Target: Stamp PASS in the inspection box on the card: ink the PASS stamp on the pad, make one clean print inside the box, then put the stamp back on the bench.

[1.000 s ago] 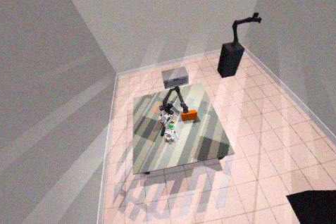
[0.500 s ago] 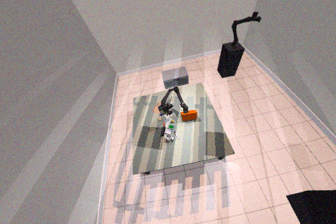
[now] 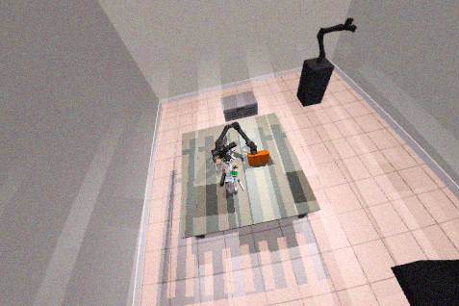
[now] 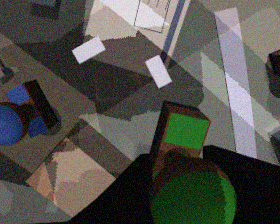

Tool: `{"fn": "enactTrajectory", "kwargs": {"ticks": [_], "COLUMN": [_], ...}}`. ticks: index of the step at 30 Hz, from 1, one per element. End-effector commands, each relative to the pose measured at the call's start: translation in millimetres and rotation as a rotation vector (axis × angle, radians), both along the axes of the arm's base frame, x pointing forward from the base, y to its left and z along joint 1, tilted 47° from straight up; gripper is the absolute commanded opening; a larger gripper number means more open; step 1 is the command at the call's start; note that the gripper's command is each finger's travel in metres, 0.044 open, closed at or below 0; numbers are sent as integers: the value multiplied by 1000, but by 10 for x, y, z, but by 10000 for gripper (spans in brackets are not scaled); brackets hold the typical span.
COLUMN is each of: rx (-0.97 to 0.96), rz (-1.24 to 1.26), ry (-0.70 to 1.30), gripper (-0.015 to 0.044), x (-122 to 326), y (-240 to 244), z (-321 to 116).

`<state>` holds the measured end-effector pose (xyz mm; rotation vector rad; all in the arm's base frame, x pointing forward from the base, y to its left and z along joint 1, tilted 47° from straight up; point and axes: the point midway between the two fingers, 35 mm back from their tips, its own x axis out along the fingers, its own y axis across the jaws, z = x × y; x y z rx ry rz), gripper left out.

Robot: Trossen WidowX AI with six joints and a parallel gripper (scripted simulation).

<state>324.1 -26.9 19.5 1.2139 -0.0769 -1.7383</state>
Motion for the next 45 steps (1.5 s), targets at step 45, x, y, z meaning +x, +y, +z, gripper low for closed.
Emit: {"fn": "enactTrajectory", "kwargs": {"ticks": [45], "rx": [2], "rz": [-2], "ry": [-2], "gripper": [0], "x": [341], "y": [-80], "z": [-721]}}
